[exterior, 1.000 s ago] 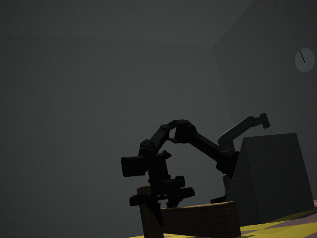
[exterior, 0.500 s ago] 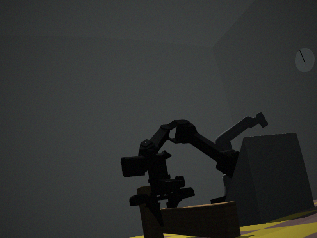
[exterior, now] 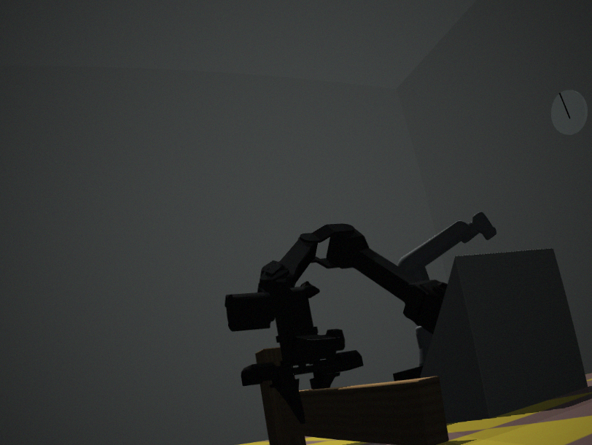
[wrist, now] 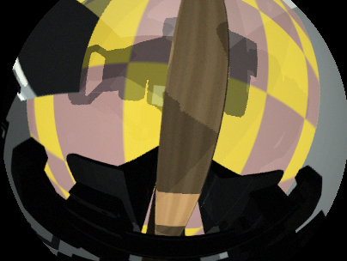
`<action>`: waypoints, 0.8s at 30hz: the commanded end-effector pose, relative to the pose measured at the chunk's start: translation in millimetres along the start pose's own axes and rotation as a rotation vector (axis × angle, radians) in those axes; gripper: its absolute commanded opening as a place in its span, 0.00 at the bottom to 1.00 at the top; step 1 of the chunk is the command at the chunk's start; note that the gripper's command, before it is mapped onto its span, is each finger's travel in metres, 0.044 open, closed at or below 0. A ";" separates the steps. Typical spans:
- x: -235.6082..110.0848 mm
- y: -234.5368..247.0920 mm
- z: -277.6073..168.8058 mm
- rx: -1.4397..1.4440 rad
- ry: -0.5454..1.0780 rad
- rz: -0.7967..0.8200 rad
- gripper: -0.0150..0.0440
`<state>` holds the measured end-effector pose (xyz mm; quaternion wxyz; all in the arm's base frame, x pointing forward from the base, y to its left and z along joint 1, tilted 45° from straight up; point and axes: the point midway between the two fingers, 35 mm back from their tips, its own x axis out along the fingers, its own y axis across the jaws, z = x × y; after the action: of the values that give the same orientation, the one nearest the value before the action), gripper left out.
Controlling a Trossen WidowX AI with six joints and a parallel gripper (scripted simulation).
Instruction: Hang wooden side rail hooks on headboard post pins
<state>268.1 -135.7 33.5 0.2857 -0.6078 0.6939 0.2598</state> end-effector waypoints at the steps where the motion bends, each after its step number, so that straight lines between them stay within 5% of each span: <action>1: -3.3 -2.8 -2.4 0.002 0.003 -0.012 0.25; 24: -2.6 -2.5 -4.9 0.002 0.003 -0.012 0.25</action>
<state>267.7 -137.7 35.5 0.2856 -0.6079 0.6938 0.2598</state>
